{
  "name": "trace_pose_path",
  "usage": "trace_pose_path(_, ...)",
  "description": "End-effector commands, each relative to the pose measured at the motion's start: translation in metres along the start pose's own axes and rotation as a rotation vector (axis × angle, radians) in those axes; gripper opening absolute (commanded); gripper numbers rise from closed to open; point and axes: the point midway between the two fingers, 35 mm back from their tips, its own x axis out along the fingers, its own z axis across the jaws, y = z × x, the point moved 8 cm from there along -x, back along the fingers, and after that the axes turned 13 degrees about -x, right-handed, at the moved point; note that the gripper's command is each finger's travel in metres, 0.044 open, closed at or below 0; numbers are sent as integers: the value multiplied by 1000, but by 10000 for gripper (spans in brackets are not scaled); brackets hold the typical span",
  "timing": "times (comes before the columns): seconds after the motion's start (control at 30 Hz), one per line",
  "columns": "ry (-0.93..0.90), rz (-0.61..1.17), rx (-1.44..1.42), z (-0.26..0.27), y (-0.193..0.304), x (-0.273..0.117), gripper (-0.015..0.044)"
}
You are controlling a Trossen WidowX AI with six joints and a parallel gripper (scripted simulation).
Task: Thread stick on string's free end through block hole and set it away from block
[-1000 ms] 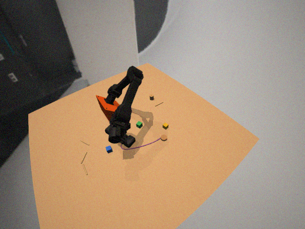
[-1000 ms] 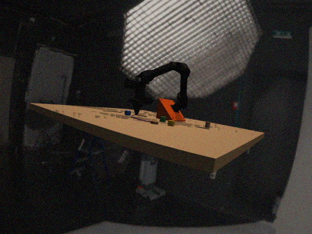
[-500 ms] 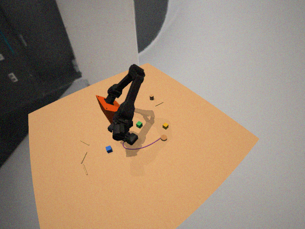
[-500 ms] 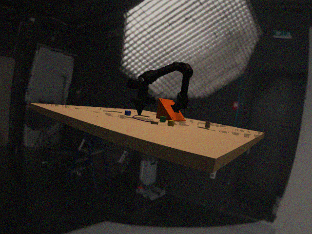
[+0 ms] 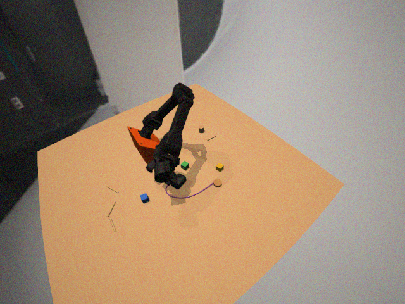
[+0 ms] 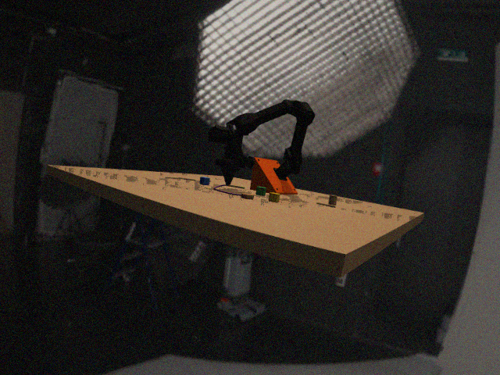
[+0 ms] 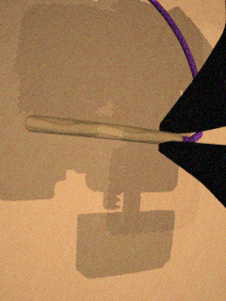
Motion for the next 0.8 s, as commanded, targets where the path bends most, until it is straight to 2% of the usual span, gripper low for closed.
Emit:
trace_pose_path(0.0,1,-3,2,-1,-7,1,0)
trace_pose_path(0.77,2,-6,2,-5,-37,1,0)
